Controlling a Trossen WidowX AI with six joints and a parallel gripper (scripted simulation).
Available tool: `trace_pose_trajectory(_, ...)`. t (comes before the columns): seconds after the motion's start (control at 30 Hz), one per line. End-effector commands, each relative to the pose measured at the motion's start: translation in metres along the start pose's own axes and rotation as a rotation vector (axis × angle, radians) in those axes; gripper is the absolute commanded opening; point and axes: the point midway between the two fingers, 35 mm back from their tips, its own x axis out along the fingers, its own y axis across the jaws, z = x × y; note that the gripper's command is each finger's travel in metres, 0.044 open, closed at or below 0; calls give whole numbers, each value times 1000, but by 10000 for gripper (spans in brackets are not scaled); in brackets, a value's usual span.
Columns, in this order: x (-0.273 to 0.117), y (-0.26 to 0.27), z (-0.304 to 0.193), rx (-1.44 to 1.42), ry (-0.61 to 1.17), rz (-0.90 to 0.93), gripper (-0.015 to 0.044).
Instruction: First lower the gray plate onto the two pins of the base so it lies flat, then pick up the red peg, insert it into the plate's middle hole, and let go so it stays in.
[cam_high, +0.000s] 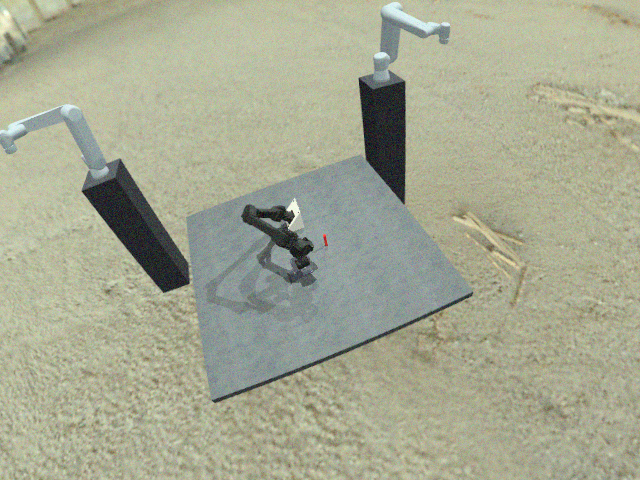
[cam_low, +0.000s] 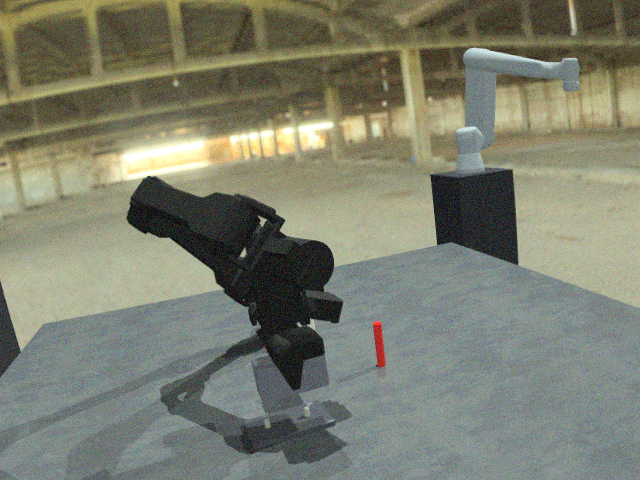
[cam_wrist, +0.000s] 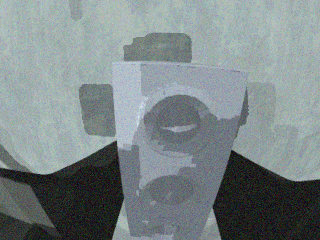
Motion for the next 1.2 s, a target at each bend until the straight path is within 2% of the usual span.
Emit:
trace_pose_trajectory(0.0,7,4,-13,-23,9,3,0)
trace_pose_trajectory(0.93,9,5,-16,-26,10,3,0)
trace_pose_trajectory(1.17,20,5,-16,-26,11,3,0)
